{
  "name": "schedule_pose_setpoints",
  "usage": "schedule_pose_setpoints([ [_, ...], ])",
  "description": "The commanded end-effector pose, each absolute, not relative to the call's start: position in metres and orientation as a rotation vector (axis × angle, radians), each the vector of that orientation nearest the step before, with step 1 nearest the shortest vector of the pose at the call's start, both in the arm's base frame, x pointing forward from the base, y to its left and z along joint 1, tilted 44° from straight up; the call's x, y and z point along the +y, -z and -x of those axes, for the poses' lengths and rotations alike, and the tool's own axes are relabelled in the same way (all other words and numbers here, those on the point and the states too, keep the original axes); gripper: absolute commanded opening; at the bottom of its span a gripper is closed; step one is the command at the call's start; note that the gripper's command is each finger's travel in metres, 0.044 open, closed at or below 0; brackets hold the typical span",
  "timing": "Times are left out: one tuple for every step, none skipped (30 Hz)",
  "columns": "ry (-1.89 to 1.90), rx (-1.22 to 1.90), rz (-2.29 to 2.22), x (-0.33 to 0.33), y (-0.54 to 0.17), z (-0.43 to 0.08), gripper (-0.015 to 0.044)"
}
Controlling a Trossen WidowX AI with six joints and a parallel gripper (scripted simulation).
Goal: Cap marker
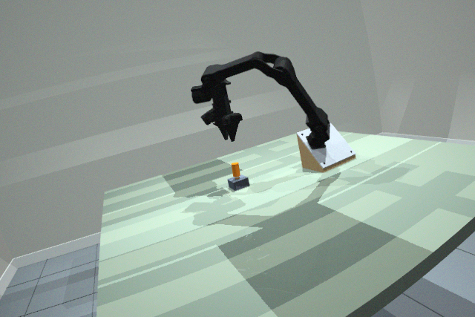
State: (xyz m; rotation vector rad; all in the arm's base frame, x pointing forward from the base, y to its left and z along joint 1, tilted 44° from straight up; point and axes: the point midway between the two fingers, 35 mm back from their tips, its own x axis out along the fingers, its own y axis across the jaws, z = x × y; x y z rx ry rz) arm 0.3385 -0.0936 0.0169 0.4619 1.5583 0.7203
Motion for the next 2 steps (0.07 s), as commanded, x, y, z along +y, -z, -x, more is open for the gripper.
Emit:
schedule_pose_setpoints([
  [-0.723, 1.560, -0.457, -0.0941, -0.0173, -0.3380, 0.0420],
  [-0.723, 1.560, -0.457, -0.0941, -0.0173, -0.3380, 0.0440],
])
